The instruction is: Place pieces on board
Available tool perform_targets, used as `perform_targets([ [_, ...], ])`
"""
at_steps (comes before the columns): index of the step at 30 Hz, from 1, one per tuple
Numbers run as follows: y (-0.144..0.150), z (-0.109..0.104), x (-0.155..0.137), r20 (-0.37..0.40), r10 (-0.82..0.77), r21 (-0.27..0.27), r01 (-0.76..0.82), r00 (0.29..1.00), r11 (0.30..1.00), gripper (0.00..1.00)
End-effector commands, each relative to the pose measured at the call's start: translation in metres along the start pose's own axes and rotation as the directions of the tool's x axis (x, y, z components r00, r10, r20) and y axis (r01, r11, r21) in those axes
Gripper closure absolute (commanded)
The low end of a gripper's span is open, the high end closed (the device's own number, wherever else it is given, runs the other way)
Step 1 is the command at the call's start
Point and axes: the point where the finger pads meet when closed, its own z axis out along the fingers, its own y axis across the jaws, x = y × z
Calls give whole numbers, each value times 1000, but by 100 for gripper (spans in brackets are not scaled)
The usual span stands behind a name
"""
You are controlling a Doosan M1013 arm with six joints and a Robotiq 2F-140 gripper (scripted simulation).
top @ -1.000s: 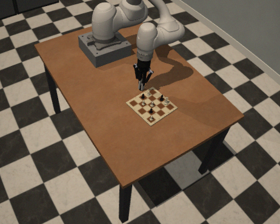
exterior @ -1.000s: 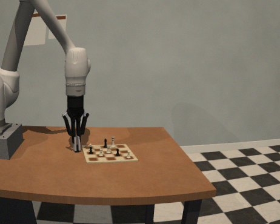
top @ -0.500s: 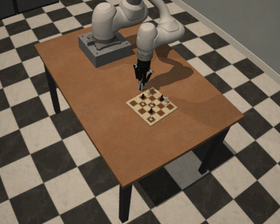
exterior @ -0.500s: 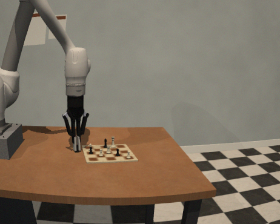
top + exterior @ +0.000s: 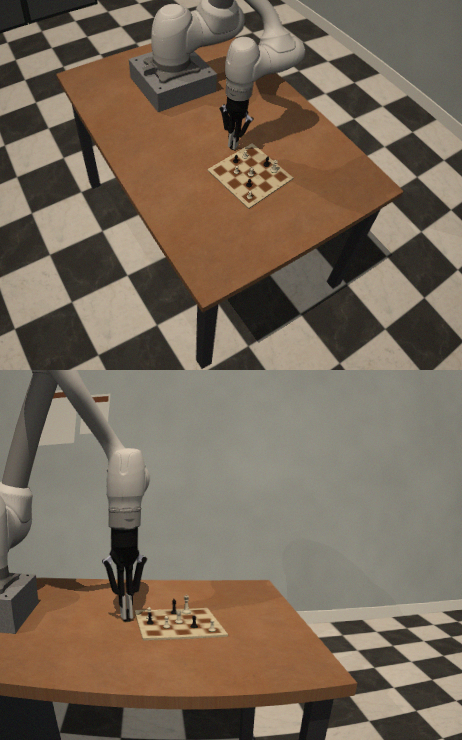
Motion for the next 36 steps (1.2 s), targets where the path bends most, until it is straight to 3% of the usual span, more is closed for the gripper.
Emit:
perform_targets([
  [1, 0, -1, 0, 0, 0, 0, 0, 1000, 1000, 100],
  [6, 0, -19, 0, 0, 0, 0, 0, 1000, 1000, 100],
  [15, 0, -83, 0, 0, 0, 0, 0, 1000, 1000, 100],
  [22, 0, -99, 0, 0, 0, 0, 0, 1000, 1000, 100],
  [31, 1, -100, -1, 0, 3, 0, -3, 1000, 1000, 100],
  [34, 7, -101, -5, 0, 22, 0, -22, 1000, 1000, 100],
  [36, 35, -104, -25, 0, 115, 0, -115, 993, 993, 100],
])
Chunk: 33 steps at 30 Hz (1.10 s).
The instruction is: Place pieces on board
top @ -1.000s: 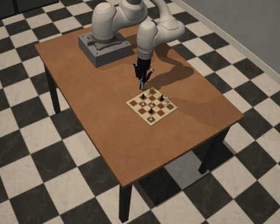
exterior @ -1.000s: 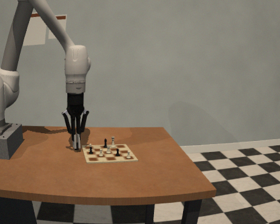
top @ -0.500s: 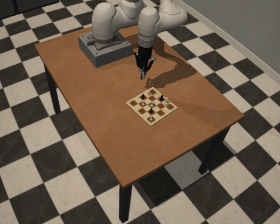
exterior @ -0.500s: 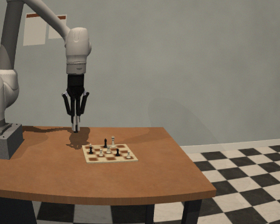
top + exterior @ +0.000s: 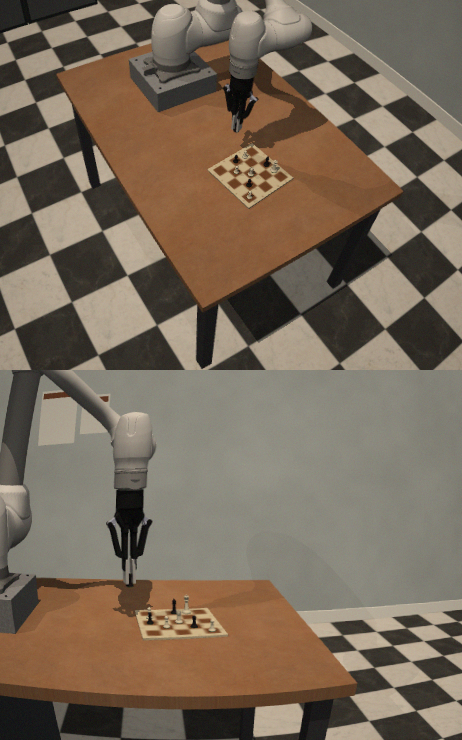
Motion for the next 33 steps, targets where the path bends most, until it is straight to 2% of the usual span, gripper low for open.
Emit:
perform_targets([
  [1, 43, -4, -29, 0, 139, 0, -139, 990, 990, 100],
  [2, 59, -5, -41, 0, 193, 0, -193, 981, 981, 100],
  [5, 76, -5, -54, 0, 249, -1, -249, 969, 969, 100],
  [22, 77, -3, -55, 0, 252, 0, -252, 968, 968, 100],
  [33, 77, 26, -55, 0, 252, 0, -252, 968, 968, 100],
])
